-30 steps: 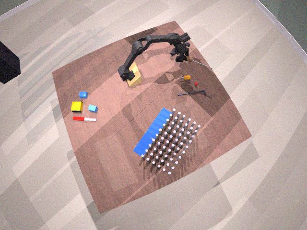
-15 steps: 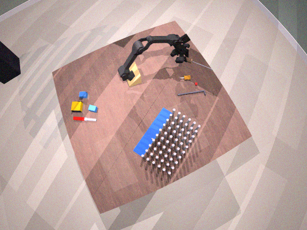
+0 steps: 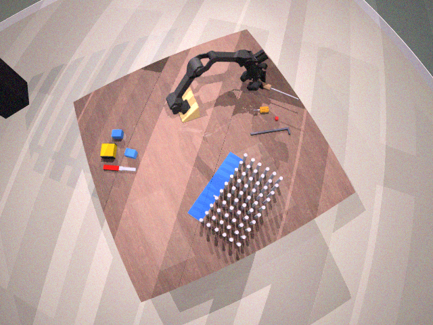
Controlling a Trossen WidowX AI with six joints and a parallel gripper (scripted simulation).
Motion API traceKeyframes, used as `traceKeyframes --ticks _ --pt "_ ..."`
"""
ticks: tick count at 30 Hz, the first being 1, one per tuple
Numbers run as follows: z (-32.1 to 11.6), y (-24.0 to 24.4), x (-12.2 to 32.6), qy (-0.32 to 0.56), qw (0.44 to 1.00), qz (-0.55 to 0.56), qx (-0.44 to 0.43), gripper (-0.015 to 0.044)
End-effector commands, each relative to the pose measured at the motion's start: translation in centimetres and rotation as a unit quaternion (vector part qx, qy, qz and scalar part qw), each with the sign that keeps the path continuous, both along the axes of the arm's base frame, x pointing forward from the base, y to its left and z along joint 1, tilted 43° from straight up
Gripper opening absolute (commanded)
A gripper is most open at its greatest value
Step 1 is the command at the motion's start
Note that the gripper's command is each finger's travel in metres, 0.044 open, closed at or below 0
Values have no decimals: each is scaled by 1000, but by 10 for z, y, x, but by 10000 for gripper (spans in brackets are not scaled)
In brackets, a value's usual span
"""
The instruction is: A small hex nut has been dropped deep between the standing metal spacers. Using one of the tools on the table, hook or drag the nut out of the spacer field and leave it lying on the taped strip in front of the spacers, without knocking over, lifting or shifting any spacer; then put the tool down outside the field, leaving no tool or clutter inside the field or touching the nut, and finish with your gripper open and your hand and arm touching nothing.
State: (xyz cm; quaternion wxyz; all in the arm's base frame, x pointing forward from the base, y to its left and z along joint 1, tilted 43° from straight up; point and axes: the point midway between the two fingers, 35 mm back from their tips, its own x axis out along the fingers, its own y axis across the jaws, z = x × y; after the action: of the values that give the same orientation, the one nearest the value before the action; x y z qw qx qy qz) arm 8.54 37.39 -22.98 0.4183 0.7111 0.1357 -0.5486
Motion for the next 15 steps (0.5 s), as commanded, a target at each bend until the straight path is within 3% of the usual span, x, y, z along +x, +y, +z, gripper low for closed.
traceKeyframes --ticks 1,15 --pt "-3 -4 0 -2 1000 2 -2 0" --pt "-13 -12 -1 -2 1000 2 -2 0"
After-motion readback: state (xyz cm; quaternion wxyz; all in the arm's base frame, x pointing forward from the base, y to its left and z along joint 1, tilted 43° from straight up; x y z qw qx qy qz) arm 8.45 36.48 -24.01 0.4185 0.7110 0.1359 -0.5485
